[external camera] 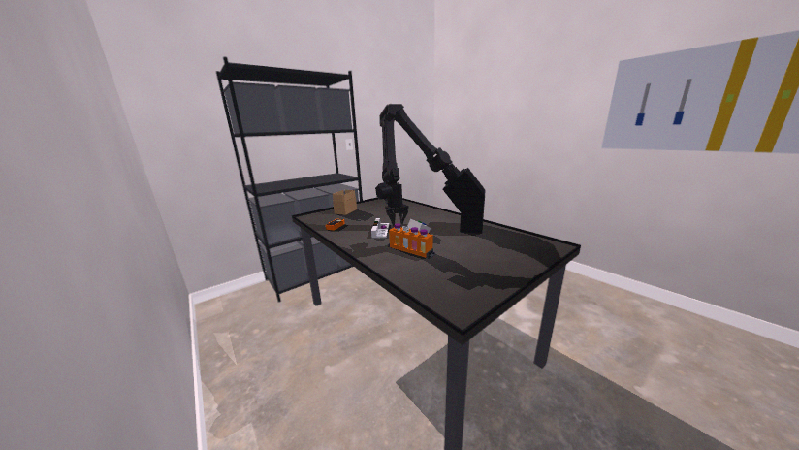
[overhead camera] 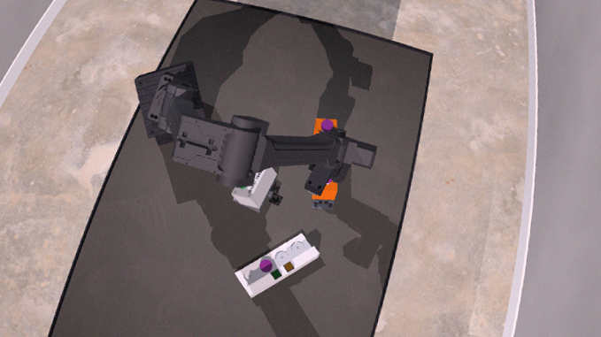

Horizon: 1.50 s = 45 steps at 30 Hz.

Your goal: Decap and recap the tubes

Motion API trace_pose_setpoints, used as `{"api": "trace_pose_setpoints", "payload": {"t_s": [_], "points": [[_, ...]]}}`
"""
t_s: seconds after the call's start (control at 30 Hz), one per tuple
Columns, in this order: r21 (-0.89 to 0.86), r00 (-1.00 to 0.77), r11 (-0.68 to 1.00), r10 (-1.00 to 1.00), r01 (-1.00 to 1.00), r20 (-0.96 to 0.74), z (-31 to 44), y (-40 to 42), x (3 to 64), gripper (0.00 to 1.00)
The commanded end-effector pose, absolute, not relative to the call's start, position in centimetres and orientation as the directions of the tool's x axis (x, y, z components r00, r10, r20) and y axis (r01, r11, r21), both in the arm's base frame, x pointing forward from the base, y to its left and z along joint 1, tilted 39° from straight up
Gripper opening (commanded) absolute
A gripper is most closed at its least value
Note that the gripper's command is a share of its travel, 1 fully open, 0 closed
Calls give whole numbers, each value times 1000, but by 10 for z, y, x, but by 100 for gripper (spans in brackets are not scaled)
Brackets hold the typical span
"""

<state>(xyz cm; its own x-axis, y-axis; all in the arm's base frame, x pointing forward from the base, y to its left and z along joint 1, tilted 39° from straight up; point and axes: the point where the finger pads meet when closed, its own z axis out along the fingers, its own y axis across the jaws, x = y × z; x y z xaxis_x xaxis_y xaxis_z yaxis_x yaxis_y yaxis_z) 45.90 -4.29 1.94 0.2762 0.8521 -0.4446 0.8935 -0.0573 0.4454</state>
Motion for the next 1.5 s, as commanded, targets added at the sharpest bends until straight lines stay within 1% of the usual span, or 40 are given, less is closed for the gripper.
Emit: {"api": "trace_pose_setpoints", "payload": {"t_s": [0.0, 0.57, 0.73, 1.07, 1.47], "points": [[461, 270, -43, 858, 886, -438, 20, -37, 471, 49], [462, 272, -46, 858, 886, -436, 22, -34, 475, 49], [463, 280, -53, 854, 885, -438, 20, -44, 476, 49], [439, 274, -58, 851, 897, -447, 7, -51, 462, 49], [440, 276, -60, 851, 896, -446, 4, -52, 462, 49]]}}
